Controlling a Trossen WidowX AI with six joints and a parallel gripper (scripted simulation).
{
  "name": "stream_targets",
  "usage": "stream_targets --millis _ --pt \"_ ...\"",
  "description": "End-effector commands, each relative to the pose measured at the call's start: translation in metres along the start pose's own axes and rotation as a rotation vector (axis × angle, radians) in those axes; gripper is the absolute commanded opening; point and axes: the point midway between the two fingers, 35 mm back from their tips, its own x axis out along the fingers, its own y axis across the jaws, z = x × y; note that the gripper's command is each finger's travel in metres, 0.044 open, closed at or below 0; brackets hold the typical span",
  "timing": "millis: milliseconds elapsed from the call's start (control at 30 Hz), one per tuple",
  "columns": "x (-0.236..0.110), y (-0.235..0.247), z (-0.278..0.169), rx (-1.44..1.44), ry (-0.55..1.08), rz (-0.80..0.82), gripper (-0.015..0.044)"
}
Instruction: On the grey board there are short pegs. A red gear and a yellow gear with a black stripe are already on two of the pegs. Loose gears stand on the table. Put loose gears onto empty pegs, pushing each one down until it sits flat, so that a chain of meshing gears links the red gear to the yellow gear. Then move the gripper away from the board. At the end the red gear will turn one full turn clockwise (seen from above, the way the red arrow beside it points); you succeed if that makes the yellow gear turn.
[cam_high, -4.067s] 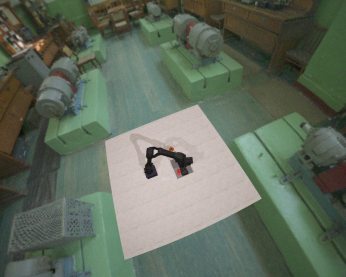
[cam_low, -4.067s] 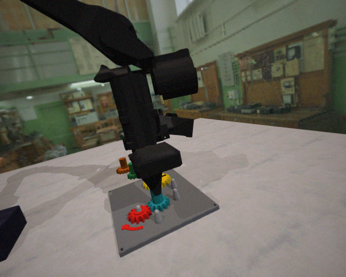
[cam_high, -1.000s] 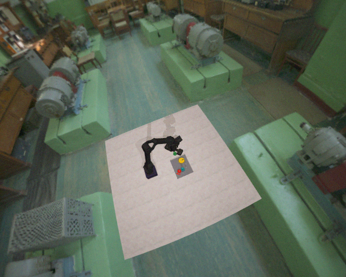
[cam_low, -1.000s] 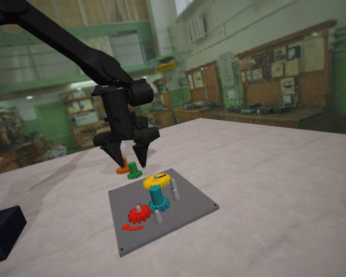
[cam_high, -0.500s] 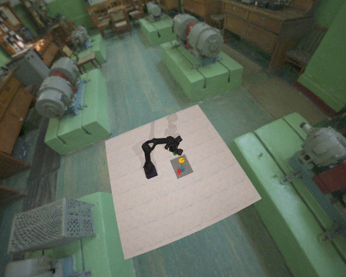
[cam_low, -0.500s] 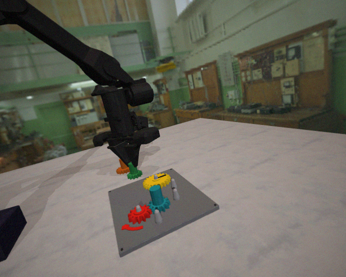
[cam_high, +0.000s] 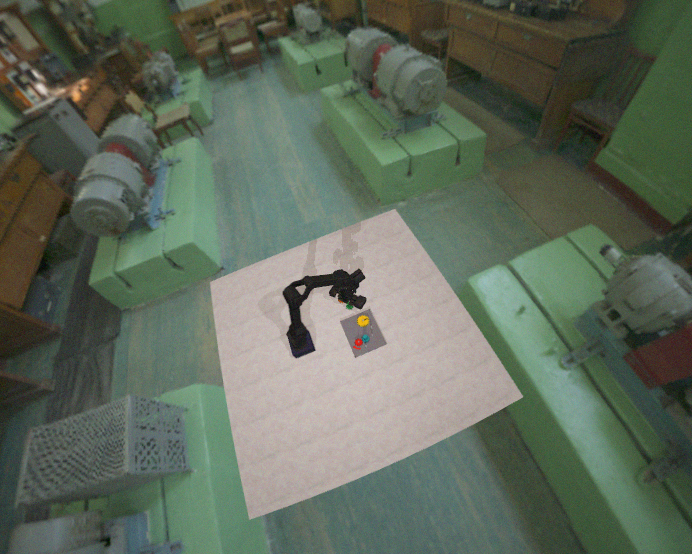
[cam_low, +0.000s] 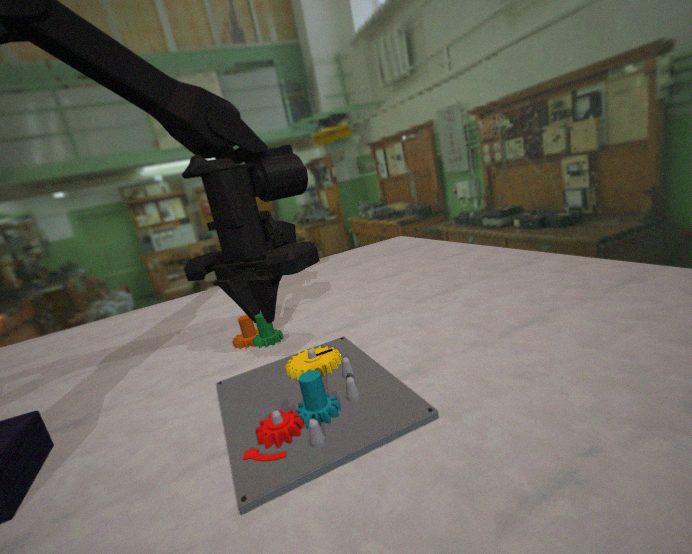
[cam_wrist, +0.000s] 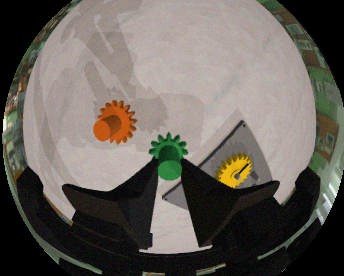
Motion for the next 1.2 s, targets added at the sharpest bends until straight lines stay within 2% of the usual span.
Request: stream_targets --millis 0,1167 --pt "-0.011 -0.002 0.003 0.003 -0.005 -0.007 0.0" --pt "-0.093 0.0 0.007 0.003 -0.006 -0.007 0.0"
